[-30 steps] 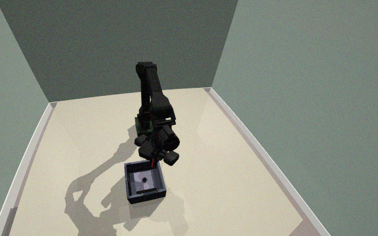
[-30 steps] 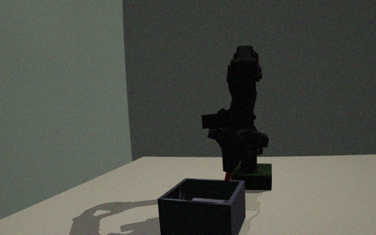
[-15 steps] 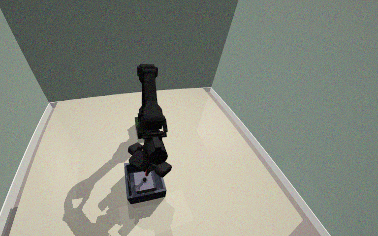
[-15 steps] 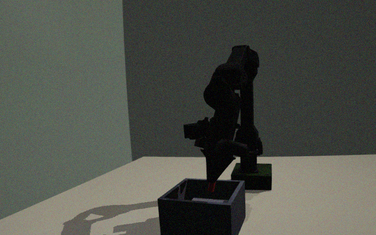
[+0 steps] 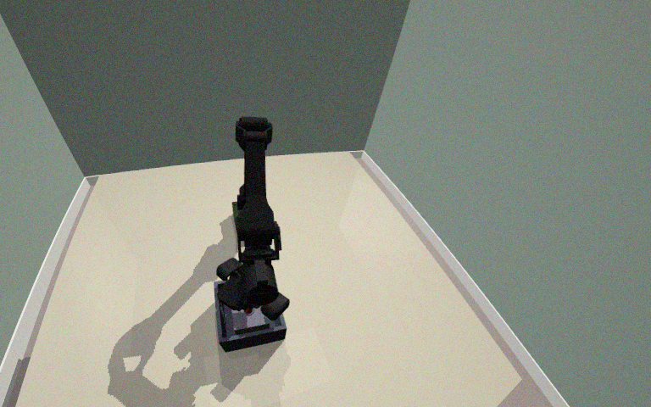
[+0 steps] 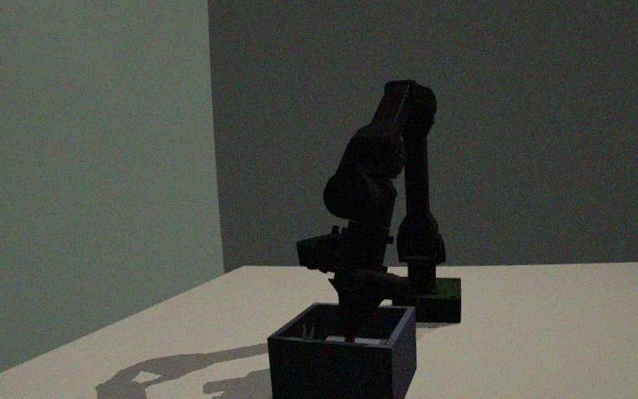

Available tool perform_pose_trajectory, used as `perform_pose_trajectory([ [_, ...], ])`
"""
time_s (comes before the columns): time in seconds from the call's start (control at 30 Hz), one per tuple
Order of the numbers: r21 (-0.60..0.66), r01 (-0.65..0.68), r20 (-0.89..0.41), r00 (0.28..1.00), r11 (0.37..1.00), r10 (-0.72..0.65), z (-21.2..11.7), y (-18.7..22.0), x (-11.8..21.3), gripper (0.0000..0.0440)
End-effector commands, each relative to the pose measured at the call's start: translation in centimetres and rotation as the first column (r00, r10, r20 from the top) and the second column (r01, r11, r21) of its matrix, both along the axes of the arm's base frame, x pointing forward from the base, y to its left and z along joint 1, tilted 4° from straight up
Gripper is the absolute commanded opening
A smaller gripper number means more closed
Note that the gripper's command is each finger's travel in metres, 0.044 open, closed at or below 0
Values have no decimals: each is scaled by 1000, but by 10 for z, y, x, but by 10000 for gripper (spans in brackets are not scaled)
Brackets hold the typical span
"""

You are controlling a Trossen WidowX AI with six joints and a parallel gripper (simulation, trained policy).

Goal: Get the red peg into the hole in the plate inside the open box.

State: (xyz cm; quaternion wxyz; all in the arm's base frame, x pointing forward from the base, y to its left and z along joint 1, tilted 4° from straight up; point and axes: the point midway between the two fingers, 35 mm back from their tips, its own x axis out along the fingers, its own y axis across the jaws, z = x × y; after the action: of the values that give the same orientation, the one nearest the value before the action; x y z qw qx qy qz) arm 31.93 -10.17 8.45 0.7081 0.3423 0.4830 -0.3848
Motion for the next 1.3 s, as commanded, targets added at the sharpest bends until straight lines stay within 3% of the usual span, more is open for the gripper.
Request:
perform_pose_trajectory([
  [0.0, 4, -19, -19, 1000, 1000, 19, -7, -3, 3, 118],
  [0.07, 2, -31, -39, 999, 1000, 31, -10, -4, 2, 144],
  [0.23, -6, -49, -63, 997, 999, 49, -10, -8, 8, 148],
  [1.27, 10, -118, -123, 985, 993, 118, 0, -55, 52, 108],
])
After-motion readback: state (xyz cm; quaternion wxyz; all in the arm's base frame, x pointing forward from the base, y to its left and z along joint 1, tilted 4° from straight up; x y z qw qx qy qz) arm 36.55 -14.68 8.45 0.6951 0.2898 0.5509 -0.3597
